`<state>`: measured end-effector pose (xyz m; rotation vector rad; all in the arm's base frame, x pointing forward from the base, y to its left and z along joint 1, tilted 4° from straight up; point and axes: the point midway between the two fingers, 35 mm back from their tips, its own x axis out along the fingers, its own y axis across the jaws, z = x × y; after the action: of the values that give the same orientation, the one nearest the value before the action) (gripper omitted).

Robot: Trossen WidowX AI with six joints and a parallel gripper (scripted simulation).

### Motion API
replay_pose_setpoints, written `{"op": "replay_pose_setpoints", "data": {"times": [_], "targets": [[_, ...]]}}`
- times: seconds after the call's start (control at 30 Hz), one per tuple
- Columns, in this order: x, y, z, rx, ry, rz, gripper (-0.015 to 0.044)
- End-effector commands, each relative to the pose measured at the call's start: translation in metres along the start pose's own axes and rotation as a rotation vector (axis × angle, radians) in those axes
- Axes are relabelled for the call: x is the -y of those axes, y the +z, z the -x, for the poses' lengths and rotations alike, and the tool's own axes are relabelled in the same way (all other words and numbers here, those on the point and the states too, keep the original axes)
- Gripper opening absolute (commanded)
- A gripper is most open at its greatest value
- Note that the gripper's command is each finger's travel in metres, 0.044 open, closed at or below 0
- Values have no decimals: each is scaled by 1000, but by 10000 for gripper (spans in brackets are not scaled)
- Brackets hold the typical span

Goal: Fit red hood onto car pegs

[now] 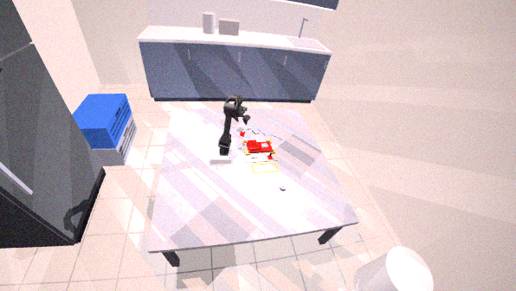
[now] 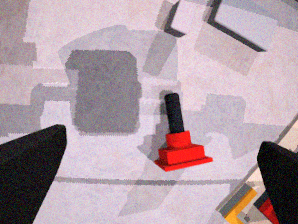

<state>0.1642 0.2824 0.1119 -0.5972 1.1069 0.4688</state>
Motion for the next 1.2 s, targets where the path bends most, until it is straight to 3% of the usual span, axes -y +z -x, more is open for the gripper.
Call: {"op": "replay_pose_setpoints", "data": {"times": [0.0,0.6,1.17], "targets": [[40,-8,-8,-75,-4,-333,440],[205,-86,-11,-337,-148,-2153,440],[208,-92,-16,-345,-156,-2221,440]]}}
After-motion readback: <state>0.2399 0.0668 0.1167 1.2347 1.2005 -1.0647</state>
